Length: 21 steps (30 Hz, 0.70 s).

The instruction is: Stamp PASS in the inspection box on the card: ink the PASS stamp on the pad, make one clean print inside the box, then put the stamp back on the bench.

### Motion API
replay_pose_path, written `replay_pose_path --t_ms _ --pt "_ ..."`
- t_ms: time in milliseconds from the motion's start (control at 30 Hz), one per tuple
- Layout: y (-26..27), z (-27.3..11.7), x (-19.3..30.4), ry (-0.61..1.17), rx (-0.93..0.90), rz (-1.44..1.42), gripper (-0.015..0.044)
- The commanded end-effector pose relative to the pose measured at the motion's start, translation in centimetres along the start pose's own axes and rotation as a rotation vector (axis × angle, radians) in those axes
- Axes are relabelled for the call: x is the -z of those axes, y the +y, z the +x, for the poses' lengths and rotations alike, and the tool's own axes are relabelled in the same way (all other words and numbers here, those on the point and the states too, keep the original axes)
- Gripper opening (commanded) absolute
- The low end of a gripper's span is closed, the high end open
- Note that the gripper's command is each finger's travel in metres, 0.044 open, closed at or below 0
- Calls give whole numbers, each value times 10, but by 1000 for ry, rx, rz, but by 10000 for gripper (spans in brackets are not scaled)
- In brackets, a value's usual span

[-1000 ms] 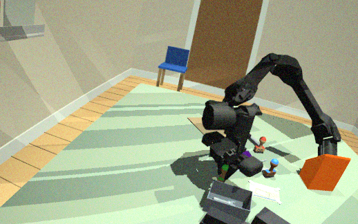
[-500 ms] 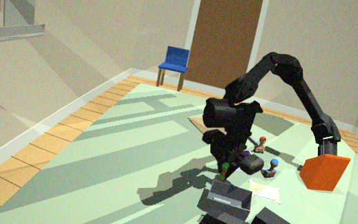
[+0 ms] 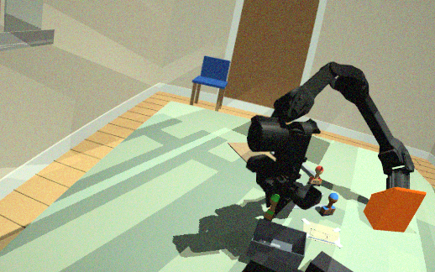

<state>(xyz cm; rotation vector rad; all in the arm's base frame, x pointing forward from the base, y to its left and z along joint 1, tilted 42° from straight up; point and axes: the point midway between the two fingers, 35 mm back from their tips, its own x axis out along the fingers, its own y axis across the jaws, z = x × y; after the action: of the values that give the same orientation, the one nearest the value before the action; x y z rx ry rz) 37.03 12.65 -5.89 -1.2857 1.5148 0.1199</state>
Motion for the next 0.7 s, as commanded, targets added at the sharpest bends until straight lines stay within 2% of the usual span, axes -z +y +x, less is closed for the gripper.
replay_pose_path --t_ms 0,667 --pt "0 -3 -1 -4 -3 5 0" --pt "0 -13 -2 -5 -3 5 0"
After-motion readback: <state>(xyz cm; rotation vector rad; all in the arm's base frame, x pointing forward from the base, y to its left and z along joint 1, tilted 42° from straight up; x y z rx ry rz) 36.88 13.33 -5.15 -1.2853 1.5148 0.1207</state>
